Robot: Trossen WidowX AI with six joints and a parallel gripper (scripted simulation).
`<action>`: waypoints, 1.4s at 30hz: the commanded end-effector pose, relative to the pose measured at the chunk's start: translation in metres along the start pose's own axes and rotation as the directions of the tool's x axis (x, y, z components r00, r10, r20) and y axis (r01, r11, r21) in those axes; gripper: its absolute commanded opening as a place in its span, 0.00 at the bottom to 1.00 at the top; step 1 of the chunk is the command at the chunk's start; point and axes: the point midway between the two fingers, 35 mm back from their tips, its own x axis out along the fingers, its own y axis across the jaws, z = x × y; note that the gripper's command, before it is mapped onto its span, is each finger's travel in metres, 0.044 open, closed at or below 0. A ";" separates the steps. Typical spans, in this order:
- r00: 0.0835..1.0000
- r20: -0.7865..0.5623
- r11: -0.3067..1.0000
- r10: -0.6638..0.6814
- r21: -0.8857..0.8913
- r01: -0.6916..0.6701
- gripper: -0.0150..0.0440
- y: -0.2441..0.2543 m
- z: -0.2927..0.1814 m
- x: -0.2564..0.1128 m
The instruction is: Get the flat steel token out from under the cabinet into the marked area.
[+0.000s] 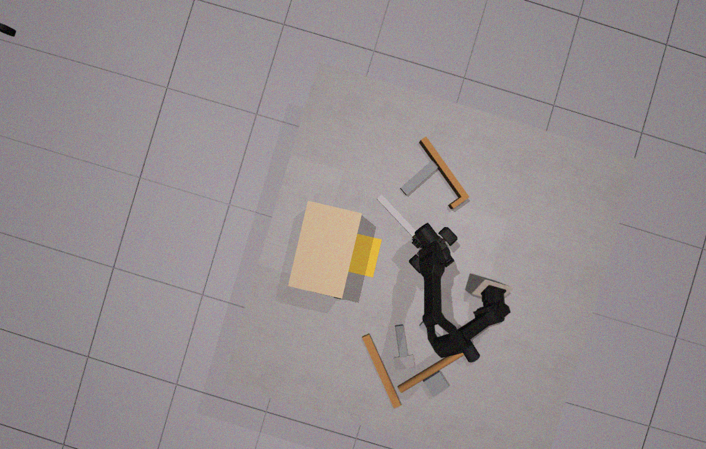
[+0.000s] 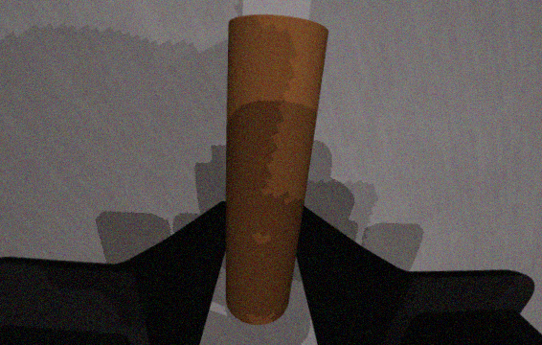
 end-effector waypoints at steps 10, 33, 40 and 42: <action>1.000 0.004 1.000 0.006 0.003 -0.007 0.25 0.012 -0.002 -0.002; 1.000 0.004 1.000 0.007 0.004 -0.007 0.25 0.025 -0.006 -0.002; 1.000 0.004 1.000 0.007 0.004 -0.007 0.25 0.032 -0.008 -0.002; 1.000 0.004 1.000 0.007 0.004 -0.007 0.25 0.034 -0.008 -0.002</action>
